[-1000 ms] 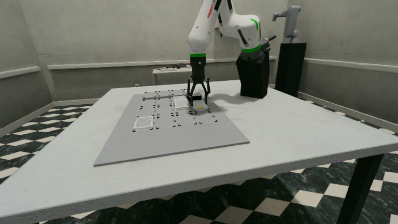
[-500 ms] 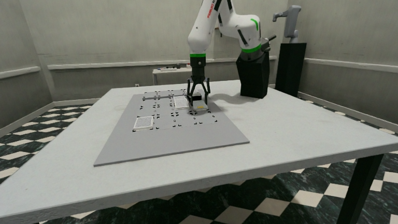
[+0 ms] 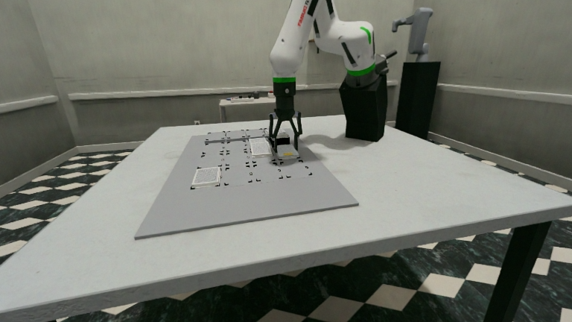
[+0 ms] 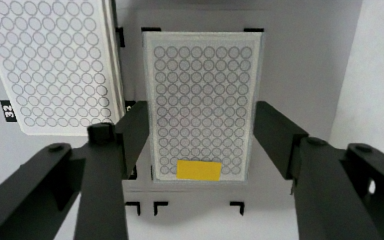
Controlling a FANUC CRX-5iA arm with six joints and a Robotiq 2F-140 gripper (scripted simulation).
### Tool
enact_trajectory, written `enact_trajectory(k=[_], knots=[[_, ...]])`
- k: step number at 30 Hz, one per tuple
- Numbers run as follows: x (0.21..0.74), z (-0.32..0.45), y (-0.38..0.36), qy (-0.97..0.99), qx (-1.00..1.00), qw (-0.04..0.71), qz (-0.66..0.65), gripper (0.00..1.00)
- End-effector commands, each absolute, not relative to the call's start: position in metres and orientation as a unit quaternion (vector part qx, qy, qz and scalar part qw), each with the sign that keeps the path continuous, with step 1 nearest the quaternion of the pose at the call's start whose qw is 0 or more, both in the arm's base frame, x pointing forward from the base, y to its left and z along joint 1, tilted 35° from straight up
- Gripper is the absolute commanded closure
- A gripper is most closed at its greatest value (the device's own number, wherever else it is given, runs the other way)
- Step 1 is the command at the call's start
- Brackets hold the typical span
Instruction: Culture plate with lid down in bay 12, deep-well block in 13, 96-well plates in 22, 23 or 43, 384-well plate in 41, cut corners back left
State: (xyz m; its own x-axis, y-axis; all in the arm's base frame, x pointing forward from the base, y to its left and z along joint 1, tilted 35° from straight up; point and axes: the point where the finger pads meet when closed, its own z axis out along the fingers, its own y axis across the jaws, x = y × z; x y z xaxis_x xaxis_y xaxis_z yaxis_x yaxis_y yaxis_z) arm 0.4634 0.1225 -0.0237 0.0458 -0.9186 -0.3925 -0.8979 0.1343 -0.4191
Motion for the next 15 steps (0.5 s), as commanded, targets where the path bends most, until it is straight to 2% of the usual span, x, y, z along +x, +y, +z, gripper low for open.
enact_trajectory(k=[1,4,5,15], knots=[[0.4638,-0.0235,0.1224,0.69,-0.658,0.301,-0.018,0.9],[0.4639,-0.0235,0.1225,0.69,-0.658,0.301,-0.018,0.9],[0.4639,-0.0236,0.1225,0.69,-0.658,0.301,-0.018,0.39],[0.4642,-0.0241,0.1227,0.69,-0.658,0.301,-0.018,0.39]])
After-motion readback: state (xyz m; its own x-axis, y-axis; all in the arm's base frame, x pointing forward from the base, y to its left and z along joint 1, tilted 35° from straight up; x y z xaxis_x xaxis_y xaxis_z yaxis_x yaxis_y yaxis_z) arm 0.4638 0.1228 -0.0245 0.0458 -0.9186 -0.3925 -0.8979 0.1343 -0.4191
